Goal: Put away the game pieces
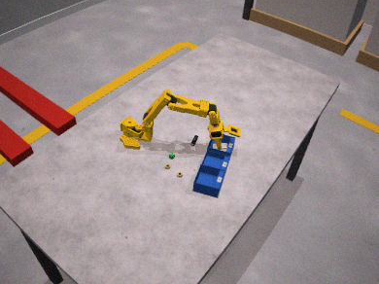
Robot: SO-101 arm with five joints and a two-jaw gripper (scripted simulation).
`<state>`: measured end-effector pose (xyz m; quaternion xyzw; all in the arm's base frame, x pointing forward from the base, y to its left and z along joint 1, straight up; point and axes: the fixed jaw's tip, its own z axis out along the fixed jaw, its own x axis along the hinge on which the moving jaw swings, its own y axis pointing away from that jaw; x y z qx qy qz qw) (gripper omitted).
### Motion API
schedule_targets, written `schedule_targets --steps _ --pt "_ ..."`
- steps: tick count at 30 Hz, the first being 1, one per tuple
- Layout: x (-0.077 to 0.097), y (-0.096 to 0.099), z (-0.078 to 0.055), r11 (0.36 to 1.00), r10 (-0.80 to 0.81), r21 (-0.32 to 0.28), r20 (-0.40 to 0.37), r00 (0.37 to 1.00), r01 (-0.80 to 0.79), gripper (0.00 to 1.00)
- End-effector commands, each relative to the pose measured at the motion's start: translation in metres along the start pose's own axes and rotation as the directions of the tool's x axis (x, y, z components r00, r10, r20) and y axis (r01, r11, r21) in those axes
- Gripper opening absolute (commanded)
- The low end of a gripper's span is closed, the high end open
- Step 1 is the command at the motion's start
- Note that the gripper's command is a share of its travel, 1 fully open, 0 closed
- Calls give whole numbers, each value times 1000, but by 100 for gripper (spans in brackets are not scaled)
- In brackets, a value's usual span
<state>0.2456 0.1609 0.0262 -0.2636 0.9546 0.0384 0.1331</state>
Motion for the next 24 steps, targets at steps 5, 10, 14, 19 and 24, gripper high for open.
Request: schedule_targets --steps 5,10,14,19,24 --pt "-10 2 -10 1000 -17 -3 63 998 17 0" --pt "-10 2 -10 1000 -17 -3 63 998 17 2" --pt "-10 2 -10 1000 -17 -3 63 998 17 6" --pt "-10 2 -10 1000 -17 -3 63 998 17 12" --pt "-10 2 -10 1000 -17 -3 63 998 17 17"
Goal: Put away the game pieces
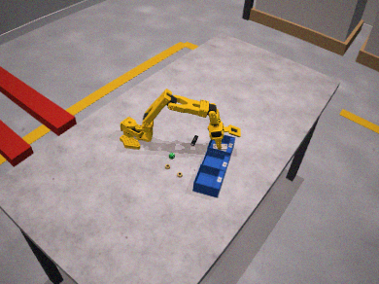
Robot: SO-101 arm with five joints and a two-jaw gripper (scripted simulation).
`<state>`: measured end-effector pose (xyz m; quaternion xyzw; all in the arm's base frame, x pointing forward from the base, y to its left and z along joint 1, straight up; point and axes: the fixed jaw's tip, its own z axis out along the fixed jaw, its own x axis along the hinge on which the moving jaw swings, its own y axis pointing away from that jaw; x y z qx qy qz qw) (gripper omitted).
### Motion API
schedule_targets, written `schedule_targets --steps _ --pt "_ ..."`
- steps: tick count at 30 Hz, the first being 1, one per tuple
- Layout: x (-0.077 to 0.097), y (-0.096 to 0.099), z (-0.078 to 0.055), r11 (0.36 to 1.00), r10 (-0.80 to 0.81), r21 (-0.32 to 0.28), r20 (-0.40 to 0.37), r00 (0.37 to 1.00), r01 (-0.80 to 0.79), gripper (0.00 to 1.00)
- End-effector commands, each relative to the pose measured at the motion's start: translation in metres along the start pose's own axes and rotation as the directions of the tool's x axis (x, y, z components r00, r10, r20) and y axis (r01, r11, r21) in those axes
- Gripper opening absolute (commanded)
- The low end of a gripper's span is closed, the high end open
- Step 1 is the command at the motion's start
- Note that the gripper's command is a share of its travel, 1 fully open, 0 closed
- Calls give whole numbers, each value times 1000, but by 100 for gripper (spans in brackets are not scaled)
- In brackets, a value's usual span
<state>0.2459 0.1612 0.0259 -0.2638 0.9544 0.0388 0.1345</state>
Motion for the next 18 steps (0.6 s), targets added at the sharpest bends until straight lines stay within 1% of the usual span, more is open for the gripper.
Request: schedule_targets --steps 1,7,18 --pt "-9 2 -10 1000 -16 -3 60 998 17 18" --pt "-9 2 -10 1000 -16 -3 60 998 17 23" --pt "-10 2 -12 1000 -16 -3 60 998 17 23"
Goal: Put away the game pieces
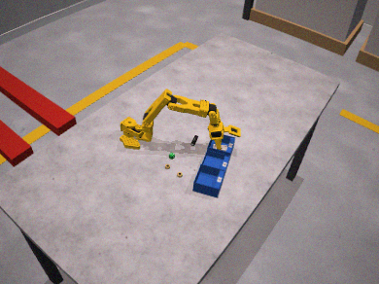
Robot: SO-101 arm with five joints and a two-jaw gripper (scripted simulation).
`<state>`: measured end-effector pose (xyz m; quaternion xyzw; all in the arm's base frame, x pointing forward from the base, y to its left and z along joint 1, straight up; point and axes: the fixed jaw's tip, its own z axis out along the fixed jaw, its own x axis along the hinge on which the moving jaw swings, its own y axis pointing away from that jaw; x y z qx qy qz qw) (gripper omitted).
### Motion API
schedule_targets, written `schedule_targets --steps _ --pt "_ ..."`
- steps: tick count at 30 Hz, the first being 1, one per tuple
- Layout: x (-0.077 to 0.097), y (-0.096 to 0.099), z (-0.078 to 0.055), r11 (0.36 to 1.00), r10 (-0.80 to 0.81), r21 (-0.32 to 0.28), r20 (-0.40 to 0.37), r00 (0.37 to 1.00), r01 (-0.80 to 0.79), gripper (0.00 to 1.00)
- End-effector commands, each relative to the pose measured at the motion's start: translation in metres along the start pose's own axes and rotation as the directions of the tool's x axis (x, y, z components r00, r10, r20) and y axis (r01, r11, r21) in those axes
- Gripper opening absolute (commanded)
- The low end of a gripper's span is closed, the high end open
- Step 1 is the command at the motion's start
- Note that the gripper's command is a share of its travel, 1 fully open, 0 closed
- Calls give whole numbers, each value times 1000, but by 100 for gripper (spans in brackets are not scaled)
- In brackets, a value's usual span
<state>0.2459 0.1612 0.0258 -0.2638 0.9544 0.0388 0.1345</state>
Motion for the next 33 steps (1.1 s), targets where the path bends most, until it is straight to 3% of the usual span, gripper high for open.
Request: schedule_targets --steps 1,20,33 --pt "-10 2 -13 1000 -16 -3 60 998 17 23" --pt "-10 2 -56 1000 -17 -3 60 998 17 23" --pt "-10 2 -60 1000 -17 -3 60 998 17 23"
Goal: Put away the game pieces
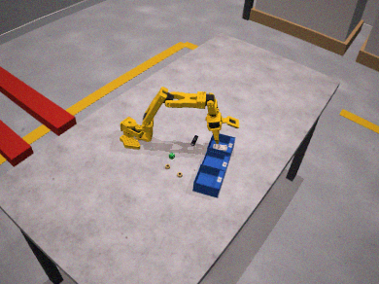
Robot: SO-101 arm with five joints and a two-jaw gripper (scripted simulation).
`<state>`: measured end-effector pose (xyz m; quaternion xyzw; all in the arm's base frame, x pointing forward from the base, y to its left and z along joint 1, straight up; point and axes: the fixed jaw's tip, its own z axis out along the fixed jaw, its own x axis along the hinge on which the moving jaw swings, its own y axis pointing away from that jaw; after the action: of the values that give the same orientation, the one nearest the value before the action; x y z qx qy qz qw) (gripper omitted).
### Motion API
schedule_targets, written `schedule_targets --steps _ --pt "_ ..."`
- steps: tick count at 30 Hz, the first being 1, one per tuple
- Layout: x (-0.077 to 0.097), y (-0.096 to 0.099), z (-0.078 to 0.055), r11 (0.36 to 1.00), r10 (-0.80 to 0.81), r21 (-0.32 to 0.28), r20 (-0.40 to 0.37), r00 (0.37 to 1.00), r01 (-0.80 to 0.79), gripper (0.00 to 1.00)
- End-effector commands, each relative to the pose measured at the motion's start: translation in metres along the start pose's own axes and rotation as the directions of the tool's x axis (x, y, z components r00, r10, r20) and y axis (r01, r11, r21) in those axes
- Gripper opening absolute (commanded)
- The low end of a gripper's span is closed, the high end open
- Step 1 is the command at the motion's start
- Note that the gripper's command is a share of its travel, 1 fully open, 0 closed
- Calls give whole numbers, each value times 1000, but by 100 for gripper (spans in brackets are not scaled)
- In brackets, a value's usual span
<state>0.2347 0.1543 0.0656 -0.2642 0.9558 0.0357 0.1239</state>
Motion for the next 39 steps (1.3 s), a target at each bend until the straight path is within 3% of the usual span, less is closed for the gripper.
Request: schedule_targets --steps 1,22,30,39 --pt "-11 2 -18 1000 -16 -3 82 997 17 23" --pt "-5 -5 -21 1000 25 2 67 997 -25 23" --pt "13 -22 -27 991 135 18 29 990 -136 23" --pt "62 -50 -37 922 385 68 -47 922 -382 23"
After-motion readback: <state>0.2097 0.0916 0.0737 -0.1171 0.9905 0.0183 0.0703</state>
